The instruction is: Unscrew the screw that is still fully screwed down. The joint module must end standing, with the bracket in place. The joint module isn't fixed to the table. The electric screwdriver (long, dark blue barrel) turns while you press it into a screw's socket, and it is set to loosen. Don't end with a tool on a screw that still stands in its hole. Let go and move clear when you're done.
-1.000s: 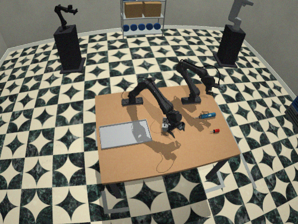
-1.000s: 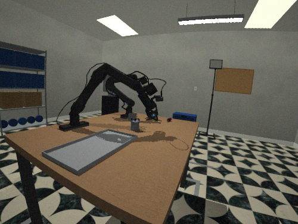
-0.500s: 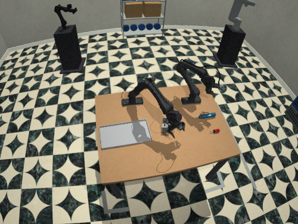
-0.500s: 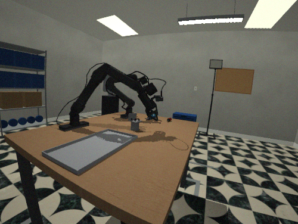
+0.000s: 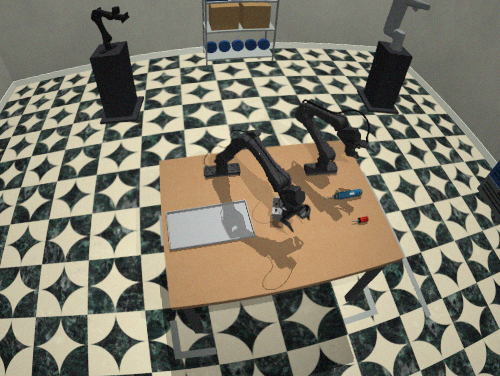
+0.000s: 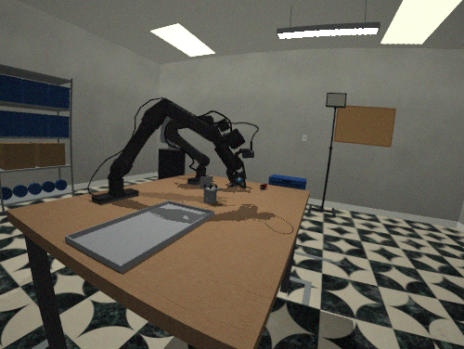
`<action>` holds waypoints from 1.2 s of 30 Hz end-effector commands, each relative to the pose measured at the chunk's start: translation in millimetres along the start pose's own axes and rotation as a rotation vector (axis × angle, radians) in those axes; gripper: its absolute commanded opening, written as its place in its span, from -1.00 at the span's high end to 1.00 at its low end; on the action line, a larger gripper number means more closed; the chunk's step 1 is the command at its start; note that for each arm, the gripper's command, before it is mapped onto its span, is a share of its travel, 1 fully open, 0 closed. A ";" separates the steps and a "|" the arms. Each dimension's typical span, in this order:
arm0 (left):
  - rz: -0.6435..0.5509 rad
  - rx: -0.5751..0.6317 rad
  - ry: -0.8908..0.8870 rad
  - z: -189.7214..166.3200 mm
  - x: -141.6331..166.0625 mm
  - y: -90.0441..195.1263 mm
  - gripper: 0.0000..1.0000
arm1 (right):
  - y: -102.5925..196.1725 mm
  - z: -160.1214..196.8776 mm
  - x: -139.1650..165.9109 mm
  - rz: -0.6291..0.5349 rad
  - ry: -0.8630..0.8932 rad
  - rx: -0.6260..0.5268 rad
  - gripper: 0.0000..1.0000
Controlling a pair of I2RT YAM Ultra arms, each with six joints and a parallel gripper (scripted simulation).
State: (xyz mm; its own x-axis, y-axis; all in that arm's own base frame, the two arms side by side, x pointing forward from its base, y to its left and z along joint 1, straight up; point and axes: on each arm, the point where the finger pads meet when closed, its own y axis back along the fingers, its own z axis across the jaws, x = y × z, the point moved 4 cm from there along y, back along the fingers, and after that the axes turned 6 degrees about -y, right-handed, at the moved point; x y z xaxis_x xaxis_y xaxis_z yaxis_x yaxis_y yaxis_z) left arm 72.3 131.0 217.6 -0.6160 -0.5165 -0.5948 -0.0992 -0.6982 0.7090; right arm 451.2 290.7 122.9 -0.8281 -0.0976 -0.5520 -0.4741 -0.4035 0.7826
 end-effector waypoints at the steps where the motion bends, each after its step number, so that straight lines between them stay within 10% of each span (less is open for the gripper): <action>1: -0.004 0.000 0.003 0.3 -1.3 0.7 -0.30 | 6.0 3.1 -6.6 -0.021 0.002 -0.008 -1.00; 36: 0.195 0.162 0.201 -57.6 -23.9 -22.3 -0.30 | 6.0 3.1 -6.6 -0.021 0.002 -0.008 -1.00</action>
State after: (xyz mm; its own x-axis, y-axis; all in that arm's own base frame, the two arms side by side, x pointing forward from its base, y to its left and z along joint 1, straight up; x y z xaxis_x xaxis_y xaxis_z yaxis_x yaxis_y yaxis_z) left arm 119.4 131.3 193.6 -0.5189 -0.6963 -0.4959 -0.1015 -0.5258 0.8445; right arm 451.2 290.7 122.9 -0.8281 -0.0976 -0.5520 -0.4741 -0.4035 0.7826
